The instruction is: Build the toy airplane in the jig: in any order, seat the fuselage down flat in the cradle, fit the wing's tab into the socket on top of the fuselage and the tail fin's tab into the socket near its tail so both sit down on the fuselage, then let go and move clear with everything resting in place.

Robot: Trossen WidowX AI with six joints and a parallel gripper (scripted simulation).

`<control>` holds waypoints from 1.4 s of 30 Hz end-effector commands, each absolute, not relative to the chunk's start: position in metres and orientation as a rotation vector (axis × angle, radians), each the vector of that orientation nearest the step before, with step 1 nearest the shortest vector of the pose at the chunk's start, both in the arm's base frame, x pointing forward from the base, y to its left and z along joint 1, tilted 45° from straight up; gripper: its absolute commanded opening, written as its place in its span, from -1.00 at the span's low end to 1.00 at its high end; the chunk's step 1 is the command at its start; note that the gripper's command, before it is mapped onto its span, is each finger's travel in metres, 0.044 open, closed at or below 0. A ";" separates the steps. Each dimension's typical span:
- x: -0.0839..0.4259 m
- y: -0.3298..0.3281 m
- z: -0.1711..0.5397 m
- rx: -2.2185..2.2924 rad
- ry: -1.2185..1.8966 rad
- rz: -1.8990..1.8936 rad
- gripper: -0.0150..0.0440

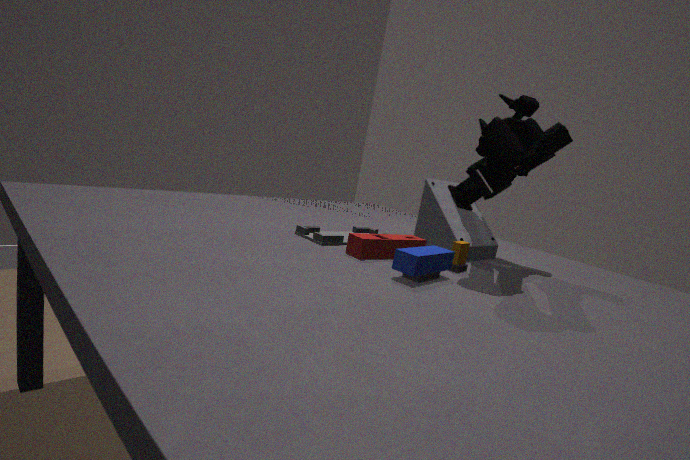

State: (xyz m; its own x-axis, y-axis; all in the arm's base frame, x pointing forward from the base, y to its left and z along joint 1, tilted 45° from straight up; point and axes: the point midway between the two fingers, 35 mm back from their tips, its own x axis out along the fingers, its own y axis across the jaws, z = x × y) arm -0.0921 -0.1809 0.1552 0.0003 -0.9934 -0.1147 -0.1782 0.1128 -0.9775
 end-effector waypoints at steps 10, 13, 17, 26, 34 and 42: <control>-0.045 -0.215 0.154 -1.019 0.990 -0.898 1.00; -0.030 -0.229 0.152 -0.965 0.938 -0.809 1.00; 0.007 -0.238 0.146 -0.779 0.779 -0.679 1.00; 0.095 -0.236 0.124 -0.385 0.626 -0.330 1.00; 0.171 -0.200 0.101 -0.003 0.657 -0.007 1.00; 0.233 -0.131 0.076 0.330 0.868 0.305 1.00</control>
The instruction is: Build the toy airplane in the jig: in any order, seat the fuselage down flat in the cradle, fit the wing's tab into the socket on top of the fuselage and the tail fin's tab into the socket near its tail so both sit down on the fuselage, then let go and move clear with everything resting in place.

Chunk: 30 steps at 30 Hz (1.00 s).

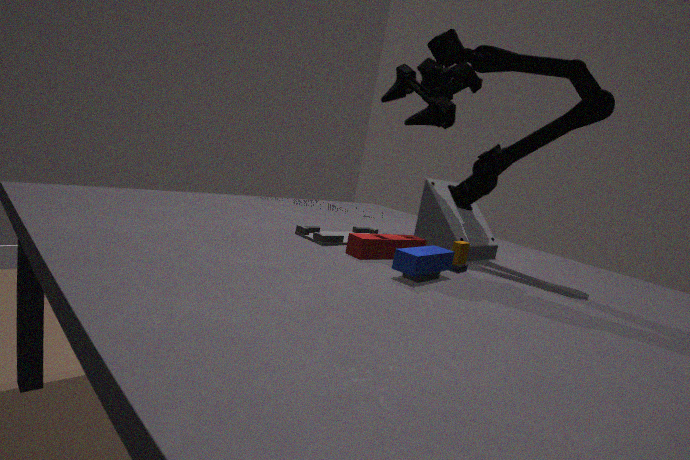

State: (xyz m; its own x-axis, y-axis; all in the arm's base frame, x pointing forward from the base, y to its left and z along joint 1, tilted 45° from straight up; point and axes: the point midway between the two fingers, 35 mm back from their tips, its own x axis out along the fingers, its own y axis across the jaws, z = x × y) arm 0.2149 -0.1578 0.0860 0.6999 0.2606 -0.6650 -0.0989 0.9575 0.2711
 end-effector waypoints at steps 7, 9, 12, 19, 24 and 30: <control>0.265 -0.054 0.055 0.526 1.179 0.523 1.00; 0.269 -0.029 0.049 0.561 1.287 0.568 1.00; 0.270 0.007 0.040 0.595 1.461 0.619 1.00; 0.268 0.025 0.036 0.602 1.550 0.635 1.00; 0.266 0.054 0.006 0.602 1.550 0.635 1.00; 0.265 0.064 -0.002 0.603 1.550 0.637 1.00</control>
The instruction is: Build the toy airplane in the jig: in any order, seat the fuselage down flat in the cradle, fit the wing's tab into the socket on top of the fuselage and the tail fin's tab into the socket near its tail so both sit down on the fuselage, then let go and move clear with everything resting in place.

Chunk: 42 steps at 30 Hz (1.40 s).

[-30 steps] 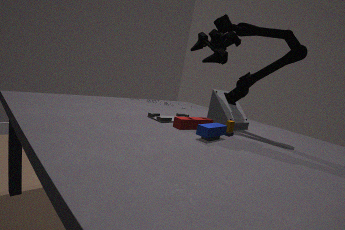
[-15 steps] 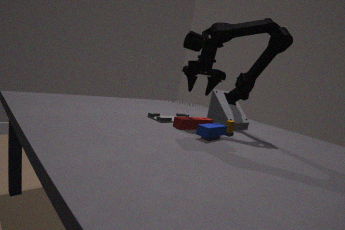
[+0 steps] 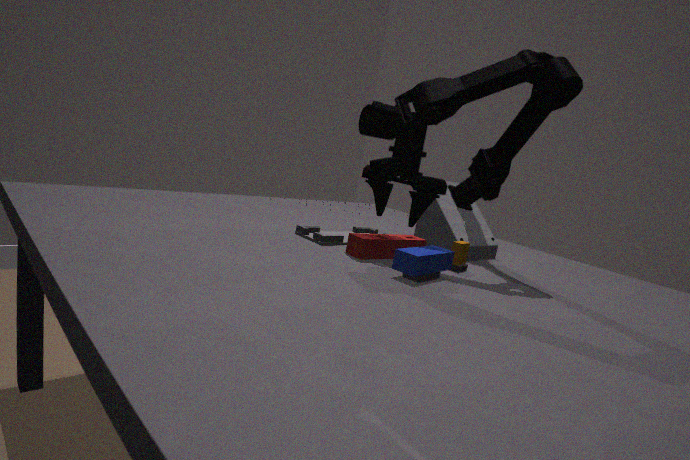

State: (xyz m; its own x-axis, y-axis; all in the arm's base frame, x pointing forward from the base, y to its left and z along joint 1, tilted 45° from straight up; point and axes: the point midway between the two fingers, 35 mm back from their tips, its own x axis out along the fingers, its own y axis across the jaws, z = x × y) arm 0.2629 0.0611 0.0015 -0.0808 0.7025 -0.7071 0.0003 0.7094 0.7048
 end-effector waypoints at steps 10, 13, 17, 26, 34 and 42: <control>0.264 0.076 -0.015 0.604 1.550 0.637 1.00; 0.263 0.080 -0.019 0.604 1.550 0.637 1.00; 0.263 0.084 -0.023 0.604 1.550 0.637 1.00; 0.262 0.095 -0.033 0.604 1.549 0.637 1.00; 0.260 0.104 -0.042 0.606 1.549 0.639 1.00; 0.259 0.108 -0.045 0.606 1.549 0.640 0.73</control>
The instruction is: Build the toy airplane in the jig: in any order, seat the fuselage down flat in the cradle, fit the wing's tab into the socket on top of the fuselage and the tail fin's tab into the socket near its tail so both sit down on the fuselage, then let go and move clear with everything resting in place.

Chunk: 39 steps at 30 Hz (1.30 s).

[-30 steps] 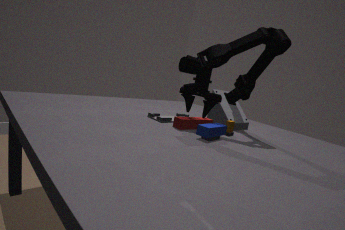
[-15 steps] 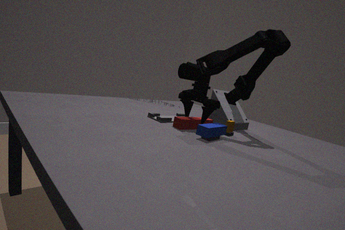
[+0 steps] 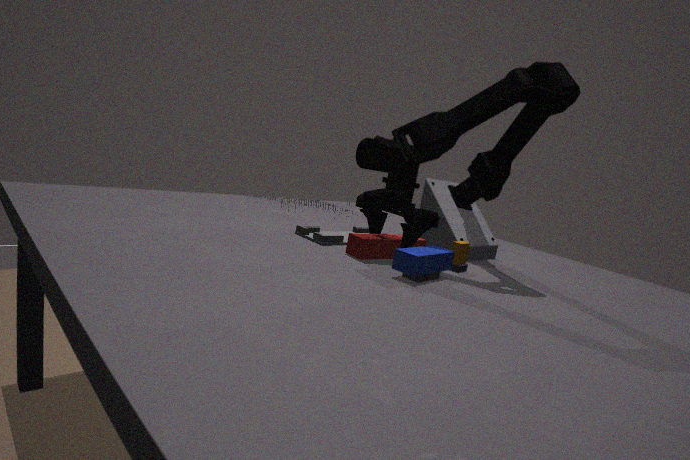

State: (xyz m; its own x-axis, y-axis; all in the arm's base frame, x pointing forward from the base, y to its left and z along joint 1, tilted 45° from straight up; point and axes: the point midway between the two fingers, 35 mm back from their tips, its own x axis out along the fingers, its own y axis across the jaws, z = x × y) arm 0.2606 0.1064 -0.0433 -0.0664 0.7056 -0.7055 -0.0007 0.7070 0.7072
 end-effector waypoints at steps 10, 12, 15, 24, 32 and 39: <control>0.259 0.108 -0.045 0.606 1.549 0.640 0.11; 0.259 0.108 -0.045 0.606 1.549 0.640 0.06; 0.260 0.107 -0.045 0.606 1.549 0.640 -0.14; 0.267 0.089 -0.031 0.600 1.549 0.631 -0.49; 0.271 0.072 -0.015 0.597 1.549 0.626 -0.49; 0.273 0.056 -0.001 0.596 1.550 0.625 -0.49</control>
State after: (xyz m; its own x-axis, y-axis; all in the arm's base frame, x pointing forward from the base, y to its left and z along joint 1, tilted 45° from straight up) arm 0.2701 0.0644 -0.0093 -0.0779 0.7019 -0.7080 0.0168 0.7110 0.7030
